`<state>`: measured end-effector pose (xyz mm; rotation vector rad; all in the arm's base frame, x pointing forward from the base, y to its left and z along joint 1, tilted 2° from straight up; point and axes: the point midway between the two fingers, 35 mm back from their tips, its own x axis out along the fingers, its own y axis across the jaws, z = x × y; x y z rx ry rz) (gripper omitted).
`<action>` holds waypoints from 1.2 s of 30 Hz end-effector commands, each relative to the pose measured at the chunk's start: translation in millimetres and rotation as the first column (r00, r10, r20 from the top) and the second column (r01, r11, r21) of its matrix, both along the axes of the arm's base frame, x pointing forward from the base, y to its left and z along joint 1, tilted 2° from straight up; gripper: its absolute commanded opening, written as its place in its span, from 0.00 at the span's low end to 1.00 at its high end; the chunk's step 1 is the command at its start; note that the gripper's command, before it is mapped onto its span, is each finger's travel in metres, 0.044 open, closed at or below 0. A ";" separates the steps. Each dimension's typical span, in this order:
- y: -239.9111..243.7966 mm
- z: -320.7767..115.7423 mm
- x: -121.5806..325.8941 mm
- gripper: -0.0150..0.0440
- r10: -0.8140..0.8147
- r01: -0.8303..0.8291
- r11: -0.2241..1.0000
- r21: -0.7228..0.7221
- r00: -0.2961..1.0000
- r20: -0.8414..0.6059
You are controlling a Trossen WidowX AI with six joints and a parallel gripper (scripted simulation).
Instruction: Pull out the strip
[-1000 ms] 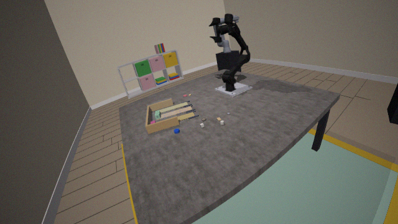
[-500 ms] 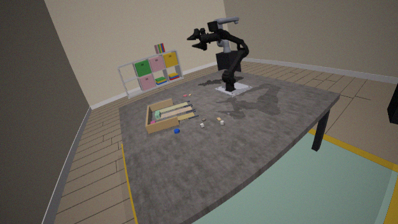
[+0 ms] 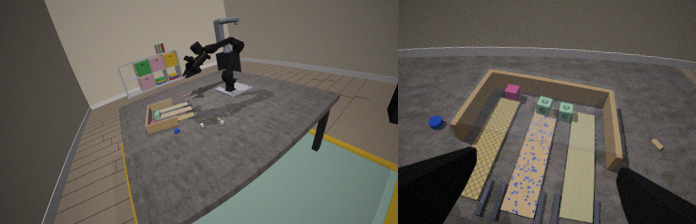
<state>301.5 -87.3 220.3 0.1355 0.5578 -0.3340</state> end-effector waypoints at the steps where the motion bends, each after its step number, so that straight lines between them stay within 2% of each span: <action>1: 8.2 -20.2 5.6 0.93 0.113 -0.114 0.993 -0.004 0.992 -0.051; 13: 8.2 -20.2 5.6 0.93 0.113 -0.114 0.993 -0.004 0.992 -0.051; 15: 7.7 -22.1 8.8 0.84 0.113 -0.112 0.994 0.011 0.991 -0.076; 21: 3.9 -43.6 36.0 0.58 0.104 -0.062 0.988 0.142 0.947 -0.305; 28: 2.7 -79.2 62.3 0.26 0.096 0.060 0.965 0.253 0.822 -0.561; 36: 5.5 -124.6 75.9 0.25 0.099 0.219 0.932 0.288 0.611 -0.785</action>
